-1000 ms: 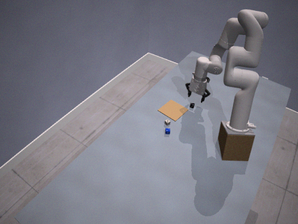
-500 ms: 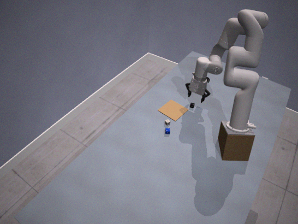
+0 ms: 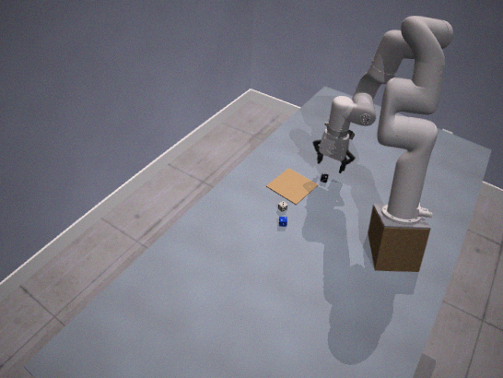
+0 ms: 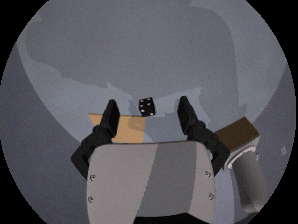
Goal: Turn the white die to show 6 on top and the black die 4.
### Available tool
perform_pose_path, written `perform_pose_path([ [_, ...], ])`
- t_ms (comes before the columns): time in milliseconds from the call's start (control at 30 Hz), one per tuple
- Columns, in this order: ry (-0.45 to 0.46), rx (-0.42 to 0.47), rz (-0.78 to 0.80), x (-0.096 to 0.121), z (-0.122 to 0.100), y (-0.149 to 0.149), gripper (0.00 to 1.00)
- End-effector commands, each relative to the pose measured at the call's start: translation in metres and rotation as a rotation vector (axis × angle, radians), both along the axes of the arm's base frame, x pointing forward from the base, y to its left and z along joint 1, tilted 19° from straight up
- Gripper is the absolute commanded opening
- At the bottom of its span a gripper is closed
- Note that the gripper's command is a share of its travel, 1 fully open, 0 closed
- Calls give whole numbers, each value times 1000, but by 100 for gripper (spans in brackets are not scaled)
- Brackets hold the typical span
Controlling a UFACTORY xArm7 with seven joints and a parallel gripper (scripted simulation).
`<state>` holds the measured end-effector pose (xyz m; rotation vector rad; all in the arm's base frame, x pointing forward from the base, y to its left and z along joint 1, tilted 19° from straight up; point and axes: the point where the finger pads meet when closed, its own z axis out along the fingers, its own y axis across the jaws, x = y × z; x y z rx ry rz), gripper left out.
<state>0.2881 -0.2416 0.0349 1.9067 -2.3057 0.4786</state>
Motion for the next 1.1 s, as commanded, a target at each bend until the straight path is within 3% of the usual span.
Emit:
perform_pose_path([
  [0,-1,-2,1,1,1,0,100],
  [333,-1,-2,1,3,-1,5,100],
  [700,-1,-2,1,19,-10,38,100],
  [1067,-1,-2,1,59,-32,119,100],
])
